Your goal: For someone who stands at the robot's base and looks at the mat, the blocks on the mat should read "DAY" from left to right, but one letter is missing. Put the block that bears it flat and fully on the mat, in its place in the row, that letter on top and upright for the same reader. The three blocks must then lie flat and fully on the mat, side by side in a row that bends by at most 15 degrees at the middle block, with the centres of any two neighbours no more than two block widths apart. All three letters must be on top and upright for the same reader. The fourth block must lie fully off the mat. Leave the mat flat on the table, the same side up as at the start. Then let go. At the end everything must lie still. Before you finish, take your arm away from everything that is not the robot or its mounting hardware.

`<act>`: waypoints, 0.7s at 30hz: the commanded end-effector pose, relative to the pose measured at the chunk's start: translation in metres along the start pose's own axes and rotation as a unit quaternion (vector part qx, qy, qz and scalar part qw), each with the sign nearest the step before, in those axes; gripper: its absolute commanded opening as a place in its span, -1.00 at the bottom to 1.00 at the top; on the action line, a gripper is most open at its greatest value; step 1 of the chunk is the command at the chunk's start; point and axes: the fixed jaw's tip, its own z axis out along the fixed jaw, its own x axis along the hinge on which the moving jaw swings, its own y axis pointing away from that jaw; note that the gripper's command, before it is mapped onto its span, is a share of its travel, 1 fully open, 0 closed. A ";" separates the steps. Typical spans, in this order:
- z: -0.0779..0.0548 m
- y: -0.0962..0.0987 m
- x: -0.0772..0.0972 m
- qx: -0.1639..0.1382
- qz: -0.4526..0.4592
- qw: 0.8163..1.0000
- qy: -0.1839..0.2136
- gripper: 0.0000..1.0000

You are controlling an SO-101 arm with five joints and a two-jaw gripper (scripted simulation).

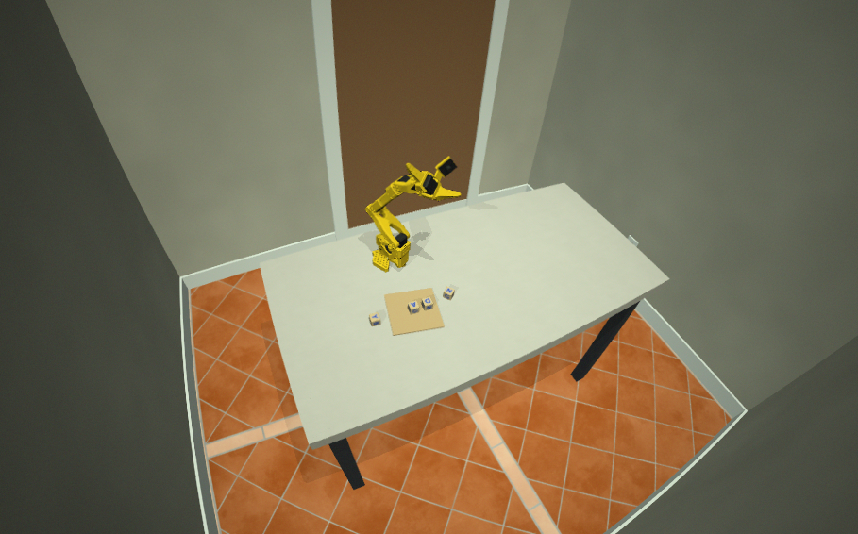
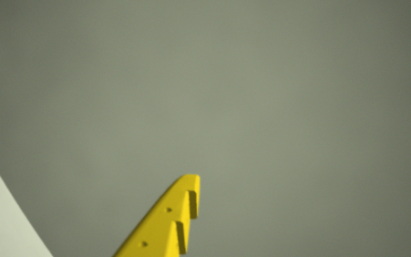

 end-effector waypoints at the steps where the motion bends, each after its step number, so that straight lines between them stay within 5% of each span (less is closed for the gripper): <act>1: -0.003 -0.009 -0.001 0.014 0.013 1.000 0.003 1.00; 21: -0.002 0.013 0.030 -0.039 0.067 0.993 0.089 1.00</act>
